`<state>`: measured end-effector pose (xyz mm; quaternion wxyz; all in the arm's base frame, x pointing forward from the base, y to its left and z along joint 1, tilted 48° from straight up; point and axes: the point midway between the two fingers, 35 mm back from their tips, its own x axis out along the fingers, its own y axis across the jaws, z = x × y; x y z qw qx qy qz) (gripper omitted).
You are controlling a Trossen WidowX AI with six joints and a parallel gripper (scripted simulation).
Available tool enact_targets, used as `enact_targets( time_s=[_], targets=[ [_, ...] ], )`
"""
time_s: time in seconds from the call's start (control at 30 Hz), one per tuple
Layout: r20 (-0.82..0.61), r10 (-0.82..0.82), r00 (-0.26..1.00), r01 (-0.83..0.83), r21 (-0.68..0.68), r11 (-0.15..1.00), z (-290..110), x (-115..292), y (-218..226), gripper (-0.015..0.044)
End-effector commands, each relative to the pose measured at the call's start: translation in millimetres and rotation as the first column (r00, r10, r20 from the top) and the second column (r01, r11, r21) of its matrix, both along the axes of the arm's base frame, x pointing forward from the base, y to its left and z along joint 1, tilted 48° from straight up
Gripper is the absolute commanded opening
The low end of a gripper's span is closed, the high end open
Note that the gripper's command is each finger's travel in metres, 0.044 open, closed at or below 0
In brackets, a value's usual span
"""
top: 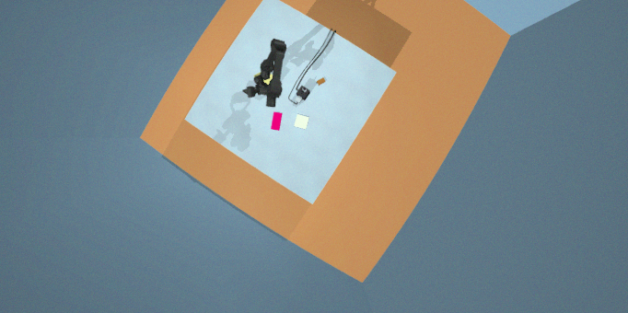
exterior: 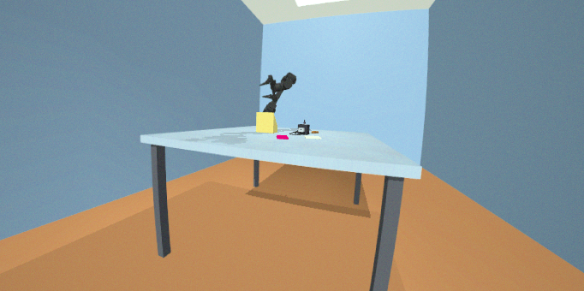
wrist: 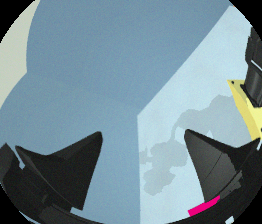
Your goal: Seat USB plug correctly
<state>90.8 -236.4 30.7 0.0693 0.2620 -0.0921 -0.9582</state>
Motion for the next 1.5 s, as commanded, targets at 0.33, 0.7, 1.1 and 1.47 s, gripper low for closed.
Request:
enact_targets(
  time_s=[0.33, 0.7, 1.1, 1.47],
  targets=[
    [0.274, 0.348, 0.896, -0.433, 0.713, 0.552, -10, 44, 46, 0.0440],
    [0.794, 0.377, 0.477, -0.690, 0.604, -0.399, -9, 97, 104, 0.0440],
    [0.994, 0.092, 0.057, -0.447, 0.108, -0.888, 1, 133, 149, 0.0440],
    [0.926, -0.297, -0.232, 0.078, -0.287, -0.955, 16, 161, 189, 0.0440]
  ],
)
